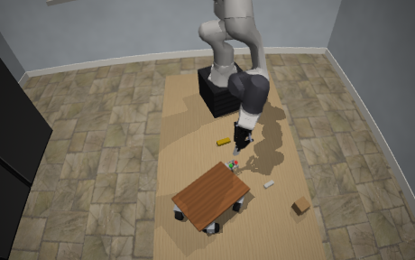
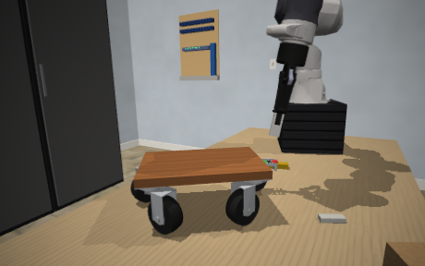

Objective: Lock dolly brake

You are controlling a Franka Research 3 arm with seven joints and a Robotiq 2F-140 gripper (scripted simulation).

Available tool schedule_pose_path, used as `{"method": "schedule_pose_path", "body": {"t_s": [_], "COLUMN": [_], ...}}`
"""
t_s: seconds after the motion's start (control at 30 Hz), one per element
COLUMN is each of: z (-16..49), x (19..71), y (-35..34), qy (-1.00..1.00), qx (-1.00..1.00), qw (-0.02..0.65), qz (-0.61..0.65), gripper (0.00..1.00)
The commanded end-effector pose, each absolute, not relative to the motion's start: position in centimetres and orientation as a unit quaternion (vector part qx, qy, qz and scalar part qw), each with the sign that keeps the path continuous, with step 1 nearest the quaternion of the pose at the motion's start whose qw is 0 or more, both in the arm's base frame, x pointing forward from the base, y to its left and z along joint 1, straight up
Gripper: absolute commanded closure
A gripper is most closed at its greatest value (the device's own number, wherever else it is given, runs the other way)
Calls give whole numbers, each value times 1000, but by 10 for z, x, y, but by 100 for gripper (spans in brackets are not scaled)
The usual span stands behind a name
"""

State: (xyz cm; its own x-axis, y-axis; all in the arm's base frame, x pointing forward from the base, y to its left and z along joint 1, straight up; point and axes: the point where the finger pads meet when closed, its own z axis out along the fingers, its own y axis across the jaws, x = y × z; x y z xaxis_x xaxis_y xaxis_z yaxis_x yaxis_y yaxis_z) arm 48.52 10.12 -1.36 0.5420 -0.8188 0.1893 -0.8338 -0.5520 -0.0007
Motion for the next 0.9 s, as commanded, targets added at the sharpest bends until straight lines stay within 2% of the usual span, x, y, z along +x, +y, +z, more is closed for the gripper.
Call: {"method": "schedule_pose_path", "body": {"t_s": [0.0,0.87], "z": [-12,-12], "x": [489,489], "y": [103,103], "qy": [-345,27], "qx": [935,996], "qw": [39,38], "qz": [73,71], "gripper": [100,100]}}
